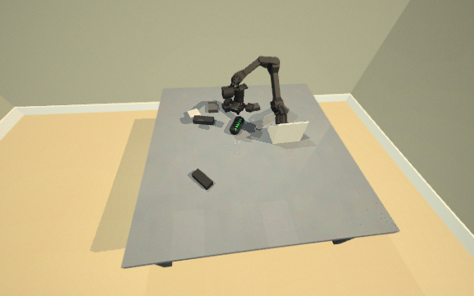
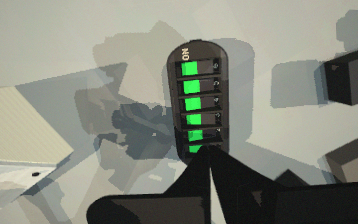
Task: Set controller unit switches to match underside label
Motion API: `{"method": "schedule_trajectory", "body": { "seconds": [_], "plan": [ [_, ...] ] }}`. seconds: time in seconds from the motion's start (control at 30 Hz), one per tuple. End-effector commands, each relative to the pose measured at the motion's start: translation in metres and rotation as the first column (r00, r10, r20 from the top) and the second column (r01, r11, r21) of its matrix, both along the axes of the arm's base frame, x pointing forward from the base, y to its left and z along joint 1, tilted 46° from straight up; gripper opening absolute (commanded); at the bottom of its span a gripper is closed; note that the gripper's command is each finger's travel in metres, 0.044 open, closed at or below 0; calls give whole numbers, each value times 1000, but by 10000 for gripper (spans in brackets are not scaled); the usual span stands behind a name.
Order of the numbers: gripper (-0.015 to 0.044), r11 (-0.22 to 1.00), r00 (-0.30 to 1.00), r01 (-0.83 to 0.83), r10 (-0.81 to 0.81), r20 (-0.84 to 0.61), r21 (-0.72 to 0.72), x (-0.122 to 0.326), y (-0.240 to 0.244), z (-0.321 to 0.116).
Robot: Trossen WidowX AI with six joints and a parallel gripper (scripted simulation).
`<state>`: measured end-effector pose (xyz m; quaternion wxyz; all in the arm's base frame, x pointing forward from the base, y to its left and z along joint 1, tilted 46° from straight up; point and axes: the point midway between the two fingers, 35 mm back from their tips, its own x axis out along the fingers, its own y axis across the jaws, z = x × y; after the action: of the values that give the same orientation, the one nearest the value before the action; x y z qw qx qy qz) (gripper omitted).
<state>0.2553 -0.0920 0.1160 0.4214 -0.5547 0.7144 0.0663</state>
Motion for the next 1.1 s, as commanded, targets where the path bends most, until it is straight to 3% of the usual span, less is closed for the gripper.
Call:
{"method": "schedule_trajectory", "body": {
  "seconds": [0.0, 0.03, 0.6, 0.67, 0.93, 1.07],
  "plan": [
    [0, 1000, 1000, 2, -2, 1, 4, 0, 1, 0],
    [0, 1000, 1000, 2, -2, 1, 4, 0, 1, 0],
    [440, 1000, 1000, 0, 0, 0, 0, 0, 0, 0],
    [440, 1000, 1000, 0, 0, 0, 0, 0, 0, 0],
    [230, 1000, 1000, -5, 5, 7, 16, 39, -61, -27],
    [125, 1000, 1000, -6, 6, 8, 16, 40, -63, -28]
  ]
}}
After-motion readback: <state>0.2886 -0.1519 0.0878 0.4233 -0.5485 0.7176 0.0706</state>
